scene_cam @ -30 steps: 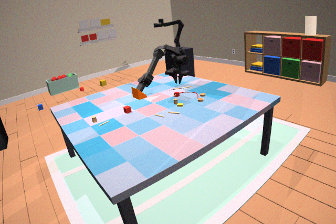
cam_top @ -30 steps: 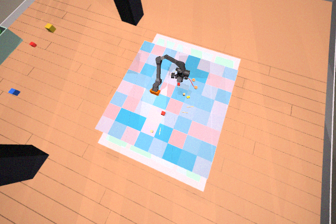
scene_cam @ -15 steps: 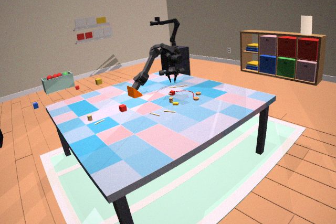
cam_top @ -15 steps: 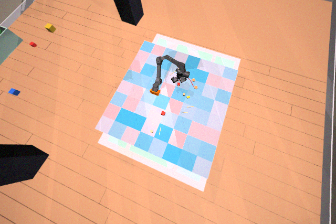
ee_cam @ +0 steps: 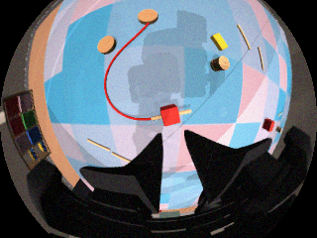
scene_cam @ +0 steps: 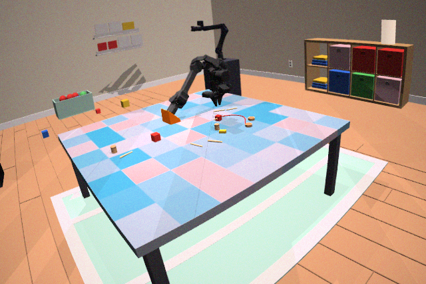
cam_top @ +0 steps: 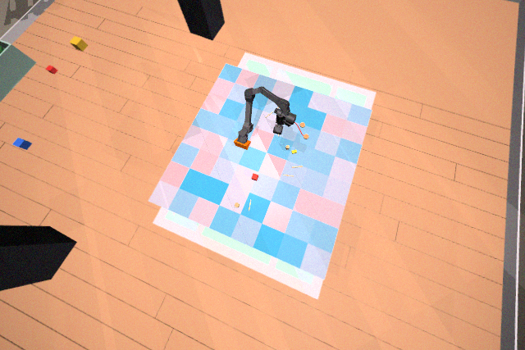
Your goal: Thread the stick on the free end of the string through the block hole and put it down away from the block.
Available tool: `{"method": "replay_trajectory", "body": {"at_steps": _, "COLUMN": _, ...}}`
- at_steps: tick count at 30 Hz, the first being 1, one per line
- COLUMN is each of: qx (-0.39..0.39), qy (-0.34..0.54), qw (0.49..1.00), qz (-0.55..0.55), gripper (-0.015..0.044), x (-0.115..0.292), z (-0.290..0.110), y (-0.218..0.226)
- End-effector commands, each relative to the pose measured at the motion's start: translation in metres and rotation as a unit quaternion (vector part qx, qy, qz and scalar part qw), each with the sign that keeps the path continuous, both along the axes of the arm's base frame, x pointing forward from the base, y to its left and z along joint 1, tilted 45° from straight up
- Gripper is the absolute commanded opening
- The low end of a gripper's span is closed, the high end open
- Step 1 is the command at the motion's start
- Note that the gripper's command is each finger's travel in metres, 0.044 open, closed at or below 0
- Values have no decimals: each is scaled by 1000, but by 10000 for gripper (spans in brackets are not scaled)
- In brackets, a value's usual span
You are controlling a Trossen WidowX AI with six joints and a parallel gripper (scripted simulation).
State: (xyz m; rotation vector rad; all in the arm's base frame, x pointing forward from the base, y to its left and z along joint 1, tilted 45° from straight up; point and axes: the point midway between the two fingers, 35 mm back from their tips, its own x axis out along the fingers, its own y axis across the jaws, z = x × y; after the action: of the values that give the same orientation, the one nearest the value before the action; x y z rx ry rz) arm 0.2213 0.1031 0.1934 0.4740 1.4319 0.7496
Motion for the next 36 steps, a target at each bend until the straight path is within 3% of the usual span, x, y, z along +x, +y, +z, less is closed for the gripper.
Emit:
{"method": "replay_trajectory", "body": {"at_steps": 1, "qx": 7, "qy": -264, "qw": 926, "qz": 269, "gripper": 123, "x": 5, "z": -14, "y": -12}}
{"method": "replay_trajectory", "body": {"at_steps": 9, "qx": 13, "qy": -391, "qw": 830, "qz": 398, "gripper": 123, "x": 6, "z": -19, "y": -16}}
{"method": "replay_trajectory", "body": {"at_steps": 19, "qx": 21, "qy": -523, "qw": 669, "qz": 528, "gripper": 123, "x": 8, "z": -24, "y": -21}}
{"method": "replay_trajectory", "body": {"at_steps": 36, "qx": 21, "qy": -525, "qw": 666, "qz": 530, "gripper": 123, "x": 8, "z": -24, "y": -21}}
